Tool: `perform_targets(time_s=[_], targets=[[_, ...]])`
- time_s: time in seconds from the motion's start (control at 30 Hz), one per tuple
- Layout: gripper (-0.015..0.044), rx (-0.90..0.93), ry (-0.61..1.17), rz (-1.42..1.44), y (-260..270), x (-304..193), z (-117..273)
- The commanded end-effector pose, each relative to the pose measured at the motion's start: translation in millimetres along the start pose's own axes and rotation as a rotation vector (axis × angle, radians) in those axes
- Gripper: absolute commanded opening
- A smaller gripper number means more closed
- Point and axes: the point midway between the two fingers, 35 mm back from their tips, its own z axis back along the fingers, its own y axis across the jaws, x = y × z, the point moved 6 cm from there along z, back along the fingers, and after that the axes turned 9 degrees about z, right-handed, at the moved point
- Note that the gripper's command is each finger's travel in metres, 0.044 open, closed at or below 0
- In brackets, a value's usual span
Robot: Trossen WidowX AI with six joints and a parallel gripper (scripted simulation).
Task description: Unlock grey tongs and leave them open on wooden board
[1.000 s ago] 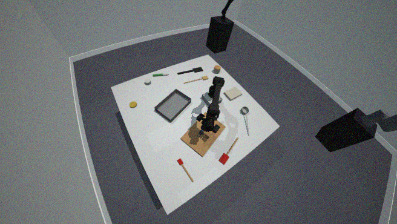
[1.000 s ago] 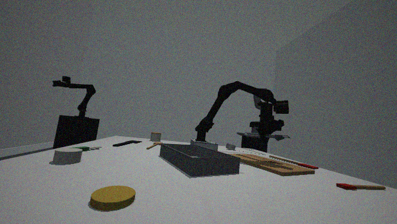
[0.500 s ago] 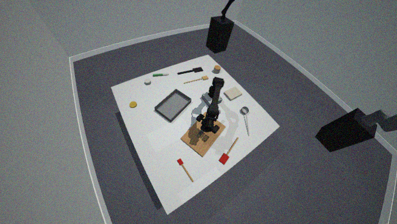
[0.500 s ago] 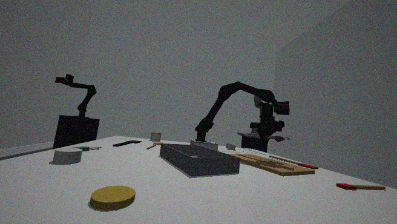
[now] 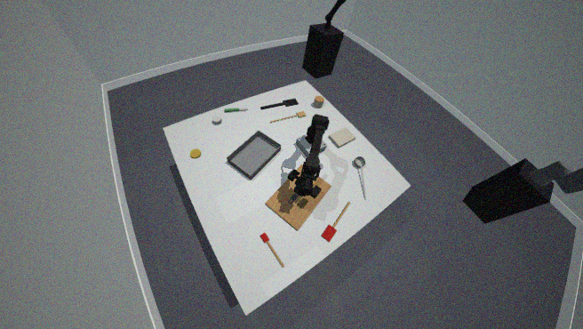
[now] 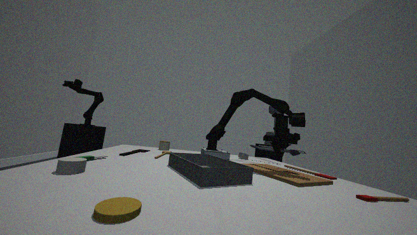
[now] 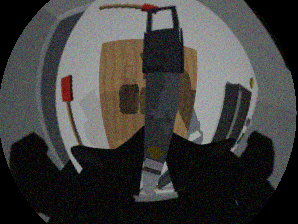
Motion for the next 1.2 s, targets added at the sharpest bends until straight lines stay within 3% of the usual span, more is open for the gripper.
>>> perform_targets(time_s=[0.0,0.73,1.17], targets=[[-0.0150,0.005,0.008,-0.003,0.6,-0.5,-10.0],[-0.0150,0.004,0.008,-0.003,0.3,-2.1,-36.9],[0.0191,-0.001,0.004,0.000,-0.3,-1.8,-34.4]])
